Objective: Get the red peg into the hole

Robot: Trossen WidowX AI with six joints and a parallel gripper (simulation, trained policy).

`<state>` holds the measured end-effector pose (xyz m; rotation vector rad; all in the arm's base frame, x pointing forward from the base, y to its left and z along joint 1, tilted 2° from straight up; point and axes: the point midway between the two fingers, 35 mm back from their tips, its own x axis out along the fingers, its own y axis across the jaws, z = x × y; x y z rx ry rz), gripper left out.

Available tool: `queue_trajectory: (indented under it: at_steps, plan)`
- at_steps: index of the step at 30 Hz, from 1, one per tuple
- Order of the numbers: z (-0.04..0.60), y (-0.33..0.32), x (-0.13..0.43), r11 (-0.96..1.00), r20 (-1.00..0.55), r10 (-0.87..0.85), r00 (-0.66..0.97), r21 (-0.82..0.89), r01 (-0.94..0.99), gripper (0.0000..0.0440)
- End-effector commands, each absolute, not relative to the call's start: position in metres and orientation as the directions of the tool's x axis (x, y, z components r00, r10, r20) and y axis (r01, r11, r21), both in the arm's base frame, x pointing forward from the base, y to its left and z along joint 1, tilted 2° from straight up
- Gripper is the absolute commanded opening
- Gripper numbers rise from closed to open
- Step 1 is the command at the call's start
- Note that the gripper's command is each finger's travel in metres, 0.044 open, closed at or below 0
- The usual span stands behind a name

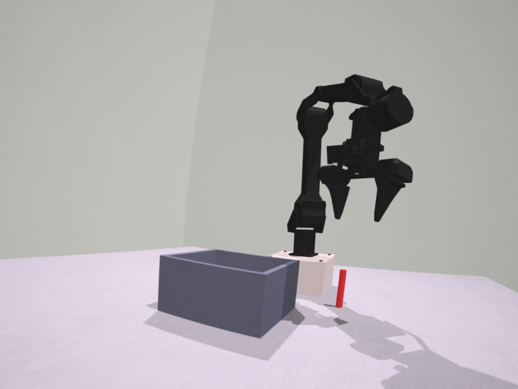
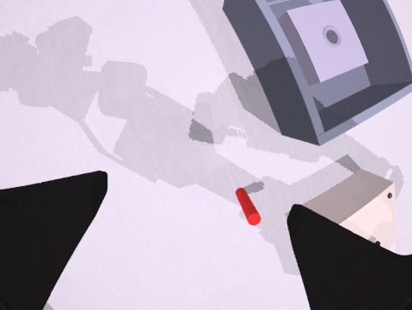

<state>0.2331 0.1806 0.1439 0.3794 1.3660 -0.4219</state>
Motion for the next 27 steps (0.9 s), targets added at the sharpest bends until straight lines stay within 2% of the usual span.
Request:
queue_trajectory:
  at_steps: [1, 14, 27]
  plan:
    - [0.135, 0.174, 0.215, 0.847, -0.992, -0.095, 0.085, -0.036, 0.530, 0.0440]
    - [0.097, 0.156, 0.181, 0.788, -0.984, -0.165, -0.065, -0.171, 0.591, 0.0440]
    - [0.054, 0.149, 0.171, 0.753, -0.977, -0.179, -0.113, -0.210, 0.624, 0.0440]
